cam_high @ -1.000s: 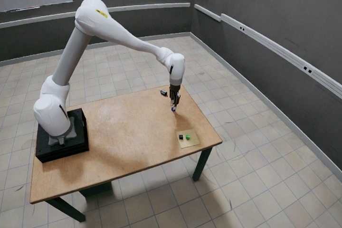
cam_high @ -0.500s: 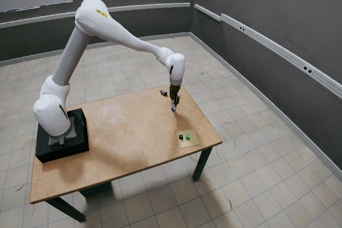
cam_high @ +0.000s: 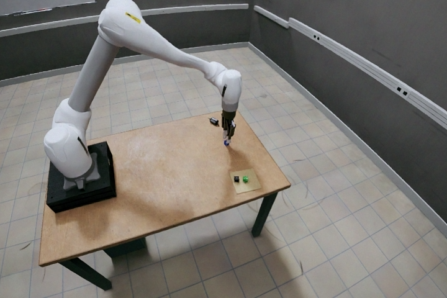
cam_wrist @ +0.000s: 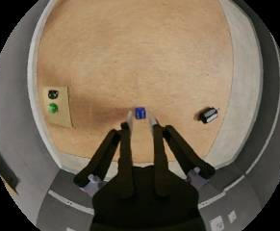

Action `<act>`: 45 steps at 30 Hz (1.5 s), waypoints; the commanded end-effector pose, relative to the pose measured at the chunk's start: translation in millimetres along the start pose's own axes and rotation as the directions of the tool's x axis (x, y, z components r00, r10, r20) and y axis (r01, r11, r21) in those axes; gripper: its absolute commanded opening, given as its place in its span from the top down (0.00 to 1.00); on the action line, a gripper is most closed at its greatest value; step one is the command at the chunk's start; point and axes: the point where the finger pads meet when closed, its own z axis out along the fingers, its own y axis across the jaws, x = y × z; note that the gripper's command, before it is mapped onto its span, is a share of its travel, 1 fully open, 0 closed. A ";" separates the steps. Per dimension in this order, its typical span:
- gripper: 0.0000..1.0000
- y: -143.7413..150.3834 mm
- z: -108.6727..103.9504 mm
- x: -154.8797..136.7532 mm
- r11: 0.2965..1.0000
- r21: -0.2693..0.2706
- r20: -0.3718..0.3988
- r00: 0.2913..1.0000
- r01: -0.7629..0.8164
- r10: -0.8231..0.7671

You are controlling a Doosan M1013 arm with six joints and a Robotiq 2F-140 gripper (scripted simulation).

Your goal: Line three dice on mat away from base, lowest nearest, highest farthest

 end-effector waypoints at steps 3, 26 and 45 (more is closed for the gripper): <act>0.68 0.1 -1.2 -0.6 1.000 0.000 0.002 1.000 0.000 0.000; 0.68 0.1 8.9 -0.6 1.000 0.000 0.002 1.000 0.000 0.000; 0.68 0.1 29.7 -0.6 1.000 0.000 0.002 1.000 0.000 0.000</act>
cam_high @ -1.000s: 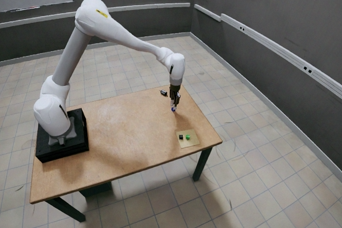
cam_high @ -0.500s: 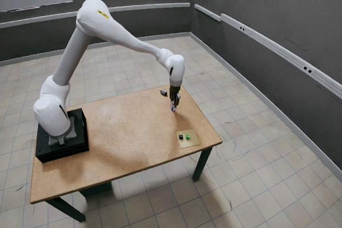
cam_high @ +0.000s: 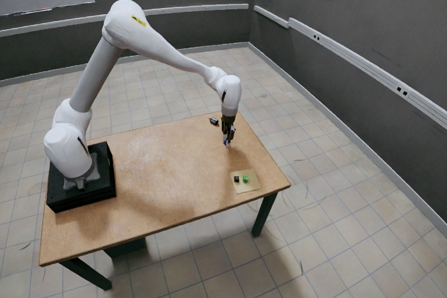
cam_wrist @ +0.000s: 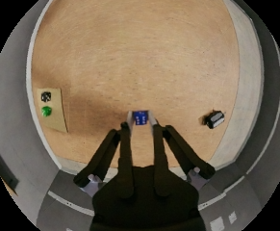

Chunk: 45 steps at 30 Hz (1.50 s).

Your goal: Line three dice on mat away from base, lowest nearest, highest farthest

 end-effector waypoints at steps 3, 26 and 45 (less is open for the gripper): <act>0.68 0.0 -0.5 -0.7 1.000 0.000 0.002 1.000 0.000 0.000; 0.68 0.0 -0.5 -0.7 1.000 0.000 0.002 1.000 0.000 0.000; 0.79 0.0 -0.5 -0.7 1.000 0.000 0.002 1.000 0.000 0.000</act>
